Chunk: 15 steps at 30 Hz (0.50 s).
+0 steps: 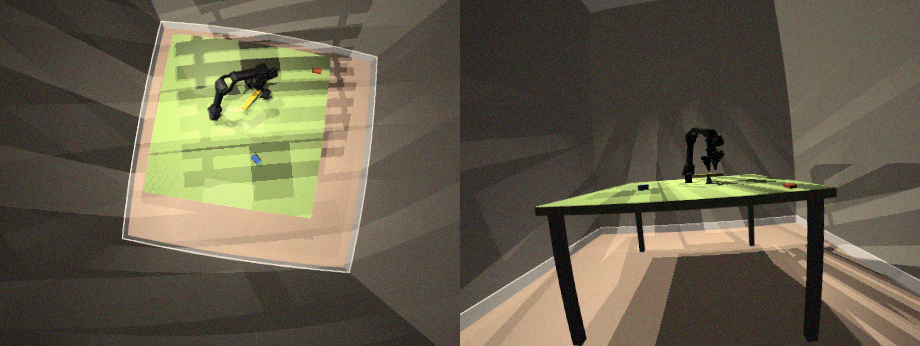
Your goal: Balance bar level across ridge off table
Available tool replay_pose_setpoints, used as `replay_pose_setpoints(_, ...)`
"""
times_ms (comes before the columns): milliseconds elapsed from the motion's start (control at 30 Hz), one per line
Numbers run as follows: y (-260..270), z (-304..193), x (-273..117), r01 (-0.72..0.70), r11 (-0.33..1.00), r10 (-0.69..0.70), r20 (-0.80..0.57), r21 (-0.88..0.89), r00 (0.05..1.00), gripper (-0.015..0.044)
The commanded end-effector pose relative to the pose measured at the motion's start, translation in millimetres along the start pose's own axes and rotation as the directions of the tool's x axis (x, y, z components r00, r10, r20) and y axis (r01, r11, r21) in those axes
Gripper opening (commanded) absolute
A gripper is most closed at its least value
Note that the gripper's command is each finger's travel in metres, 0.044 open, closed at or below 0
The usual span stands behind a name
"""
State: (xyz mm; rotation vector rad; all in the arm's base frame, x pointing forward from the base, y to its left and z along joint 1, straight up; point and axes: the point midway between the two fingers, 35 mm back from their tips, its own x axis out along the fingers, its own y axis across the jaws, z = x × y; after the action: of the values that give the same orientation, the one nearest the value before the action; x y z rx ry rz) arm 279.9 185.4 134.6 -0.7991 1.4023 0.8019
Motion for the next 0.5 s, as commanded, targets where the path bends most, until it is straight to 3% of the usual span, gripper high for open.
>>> replay_pose_setpoints(0, -1, 1, -40, 0.008, 1.000, -0.008, 0.018, 0.000, 1.000, 0.0440)
replay_pose_setpoints(100, 1, -2, -65, 0.008, 1.000, -0.008, 0.017, 0.001, 1.000, 0.0440)
replay_pose_setpoints(467, 1, -3, -67, 0.008, 1.000, -0.008, 0.017, 0.001, 1.000, 0.0440)
